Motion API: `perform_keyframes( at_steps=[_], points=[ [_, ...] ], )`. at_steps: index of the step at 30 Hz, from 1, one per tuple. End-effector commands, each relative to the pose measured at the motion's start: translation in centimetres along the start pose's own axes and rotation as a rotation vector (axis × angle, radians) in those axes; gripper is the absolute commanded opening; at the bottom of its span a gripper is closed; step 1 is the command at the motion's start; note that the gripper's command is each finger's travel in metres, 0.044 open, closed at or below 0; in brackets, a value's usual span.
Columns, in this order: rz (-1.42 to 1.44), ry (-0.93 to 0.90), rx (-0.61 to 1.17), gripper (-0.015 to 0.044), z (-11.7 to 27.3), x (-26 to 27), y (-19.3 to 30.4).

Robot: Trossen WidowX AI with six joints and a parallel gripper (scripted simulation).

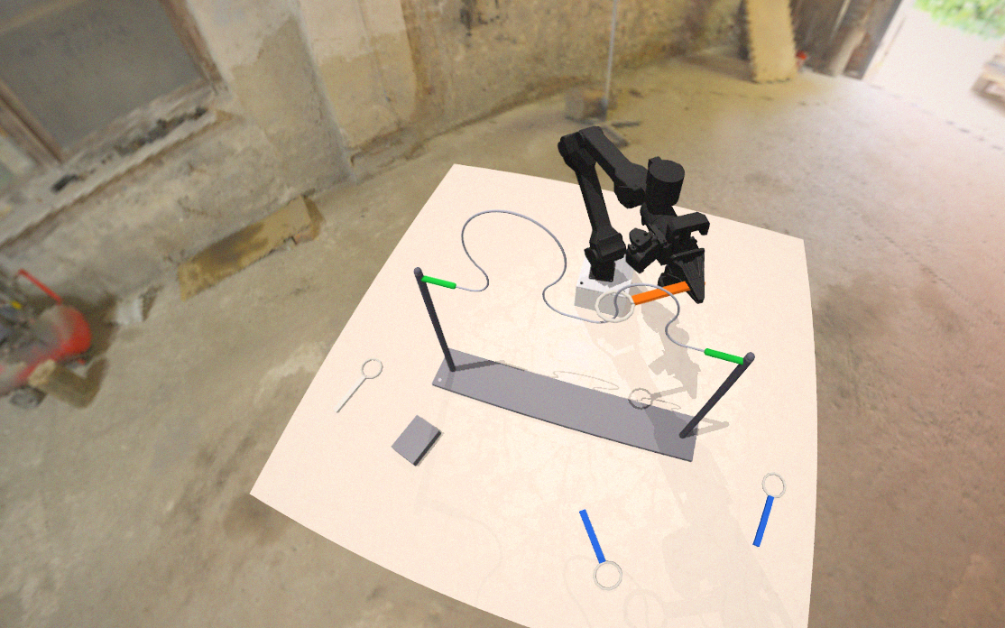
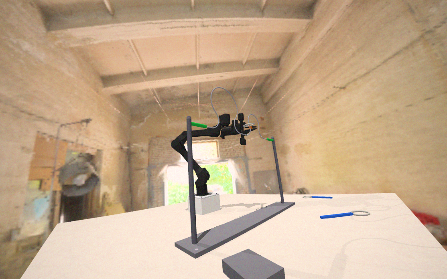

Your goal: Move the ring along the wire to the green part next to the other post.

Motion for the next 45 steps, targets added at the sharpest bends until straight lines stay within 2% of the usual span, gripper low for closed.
perform_keyframes(
  at_steps=[1, 20, 45],
  points=[
    [0.014, -0.006, 0.002, -0.015, 0.11, 0.53, -0.07],
    [0.176, 0.086, -0.002, -0.015, 0.01, 0.58, 0.1],
    [0.598, 0.328, -0.012, -0.015, -0.24, -0.3, 0.49]
  ],
)
Point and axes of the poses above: the point midway between the two fingers, 35 mm back from their tips, its own z axis back along the fingers, its own x axis across the jaws, y = z × x, the point moved 10 cm from there along z, back along the fingers, and after that the axes turned 11 degrees about z, right-handed, at the moved point
